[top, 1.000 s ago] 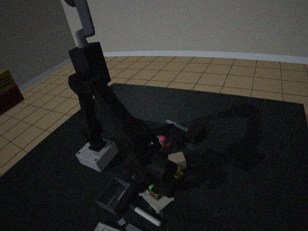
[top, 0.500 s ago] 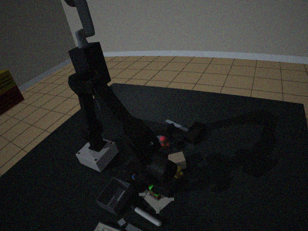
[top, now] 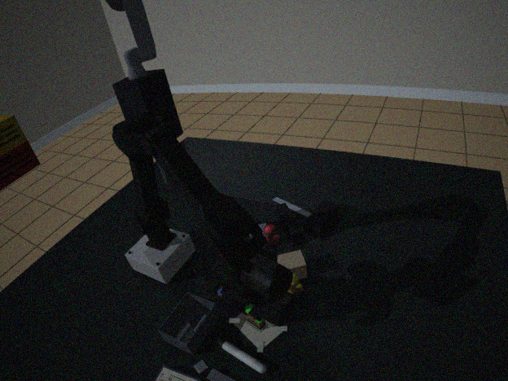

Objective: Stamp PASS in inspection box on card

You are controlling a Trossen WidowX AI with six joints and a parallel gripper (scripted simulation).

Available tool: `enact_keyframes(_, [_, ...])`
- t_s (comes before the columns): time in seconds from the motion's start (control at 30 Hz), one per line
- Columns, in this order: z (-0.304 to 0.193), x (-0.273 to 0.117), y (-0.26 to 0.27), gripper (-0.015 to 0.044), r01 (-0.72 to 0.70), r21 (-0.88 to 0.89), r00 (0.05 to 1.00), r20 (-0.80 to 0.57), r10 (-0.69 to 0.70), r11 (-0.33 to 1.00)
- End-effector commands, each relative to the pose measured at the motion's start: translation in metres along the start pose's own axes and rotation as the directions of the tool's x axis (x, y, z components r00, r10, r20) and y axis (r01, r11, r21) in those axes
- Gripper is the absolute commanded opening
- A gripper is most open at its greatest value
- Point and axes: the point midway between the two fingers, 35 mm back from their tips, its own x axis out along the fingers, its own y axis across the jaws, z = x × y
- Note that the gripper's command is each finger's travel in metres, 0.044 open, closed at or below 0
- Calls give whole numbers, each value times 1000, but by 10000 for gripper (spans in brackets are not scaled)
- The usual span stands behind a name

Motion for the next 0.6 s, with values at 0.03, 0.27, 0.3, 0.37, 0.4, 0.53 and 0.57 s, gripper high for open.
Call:
enact_keyframes(0.03, [0,-2,-1,0,2,-3,1000,-2,-2,1000])
enact_keyframes(0.27, [0,-6,-1,0,2,-3,1000,-2,-2,1000])
enact_keyframes(0.3, [0,-6,-1,0,2,-3,1000,-2,-2,1000])
enact_keyframes(0.37, [0,-7,-1,0,2,-3,1000,-2,-2,1000])
enact_keyframes(0.4, [0,-8,-1,0,2,-3,1000,-2,-2,1000])
enact_keyframes(0.53, [0,-9,-1,0,2,-3,1000,-2,-2,1000])
enact_keyframes(0.57, [0,-10,-1,0,2,-3,1000,-2,-2,1000])
